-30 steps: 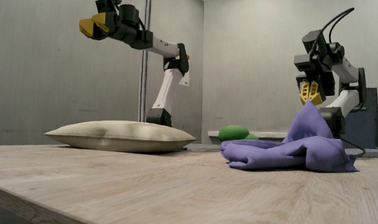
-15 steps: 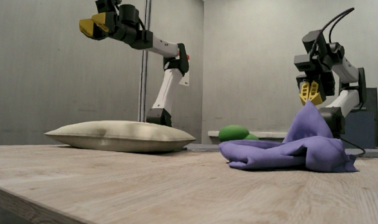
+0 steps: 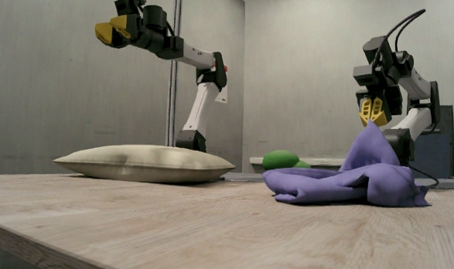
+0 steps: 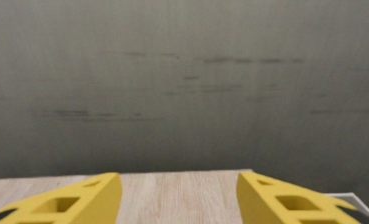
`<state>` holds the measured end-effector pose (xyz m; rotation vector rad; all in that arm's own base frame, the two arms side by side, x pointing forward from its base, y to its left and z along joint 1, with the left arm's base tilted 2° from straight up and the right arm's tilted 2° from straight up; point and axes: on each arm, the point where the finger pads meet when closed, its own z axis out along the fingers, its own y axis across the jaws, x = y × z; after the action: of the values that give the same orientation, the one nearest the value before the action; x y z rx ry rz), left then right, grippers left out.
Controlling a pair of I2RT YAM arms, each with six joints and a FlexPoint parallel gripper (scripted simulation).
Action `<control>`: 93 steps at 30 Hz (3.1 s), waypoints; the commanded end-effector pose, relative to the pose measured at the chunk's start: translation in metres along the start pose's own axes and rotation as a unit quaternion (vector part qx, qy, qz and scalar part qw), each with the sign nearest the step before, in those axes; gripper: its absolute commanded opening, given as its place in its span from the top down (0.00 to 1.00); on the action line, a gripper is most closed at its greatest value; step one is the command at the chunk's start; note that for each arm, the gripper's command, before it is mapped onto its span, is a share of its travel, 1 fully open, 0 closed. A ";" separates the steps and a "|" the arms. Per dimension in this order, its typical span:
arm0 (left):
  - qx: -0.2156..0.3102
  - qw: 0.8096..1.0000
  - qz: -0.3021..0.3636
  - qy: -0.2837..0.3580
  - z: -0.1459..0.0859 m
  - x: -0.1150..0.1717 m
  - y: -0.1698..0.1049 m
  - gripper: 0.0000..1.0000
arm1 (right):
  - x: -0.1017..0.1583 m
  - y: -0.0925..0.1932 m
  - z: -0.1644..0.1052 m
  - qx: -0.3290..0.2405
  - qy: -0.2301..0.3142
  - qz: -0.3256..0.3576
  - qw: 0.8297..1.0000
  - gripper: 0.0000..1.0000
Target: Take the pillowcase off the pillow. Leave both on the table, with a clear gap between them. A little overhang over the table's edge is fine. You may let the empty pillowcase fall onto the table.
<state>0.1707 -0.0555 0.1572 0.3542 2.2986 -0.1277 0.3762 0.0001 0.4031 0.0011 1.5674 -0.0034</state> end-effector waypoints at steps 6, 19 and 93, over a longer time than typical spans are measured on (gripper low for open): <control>0.002 1.000 -0.006 0.006 0.002 0.003 0.000 0.95 | -0.023 0.003 -0.008 -0.003 -0.028 0.002 1.000 0.40; 0.002 1.000 -0.006 0.006 0.002 0.003 0.000 0.94 | -0.023 0.003 -0.008 -0.003 -0.028 0.002 1.000 0.40; -0.002 1.000 -0.005 -0.004 -0.032 -0.034 0.000 0.40 | -0.023 0.003 -0.008 -0.003 -0.028 0.002 1.000 0.40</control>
<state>0.1702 -0.0566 0.1945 0.3556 2.2961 -0.1312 0.3762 0.0001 0.4031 0.0011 1.5674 -0.0034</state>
